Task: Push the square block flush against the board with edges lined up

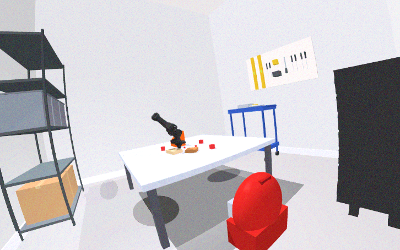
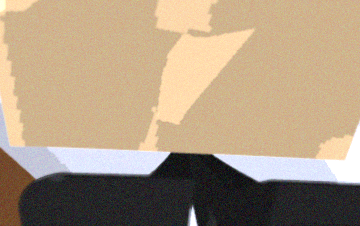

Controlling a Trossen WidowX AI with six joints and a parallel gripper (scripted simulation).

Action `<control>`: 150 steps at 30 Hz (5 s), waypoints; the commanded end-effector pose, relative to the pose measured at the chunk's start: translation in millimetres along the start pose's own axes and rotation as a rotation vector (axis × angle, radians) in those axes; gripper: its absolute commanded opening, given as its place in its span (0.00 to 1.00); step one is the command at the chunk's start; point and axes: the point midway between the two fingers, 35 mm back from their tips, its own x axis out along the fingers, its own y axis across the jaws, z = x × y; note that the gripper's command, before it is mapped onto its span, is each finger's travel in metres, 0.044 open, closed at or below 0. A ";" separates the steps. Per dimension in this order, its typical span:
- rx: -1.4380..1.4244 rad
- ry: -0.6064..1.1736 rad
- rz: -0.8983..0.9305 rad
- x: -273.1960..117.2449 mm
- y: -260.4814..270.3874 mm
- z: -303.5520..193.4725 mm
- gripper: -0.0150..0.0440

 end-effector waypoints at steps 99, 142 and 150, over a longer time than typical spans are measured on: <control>-0.250 0.009 -0.003 -53.3 -6.4 -12.5 0.25; -1.571 -0.004 -0.014 -55.8 -102.0 101.4 0.25; -1.572 -0.006 -0.017 -3.2 -103.2 102.1 0.25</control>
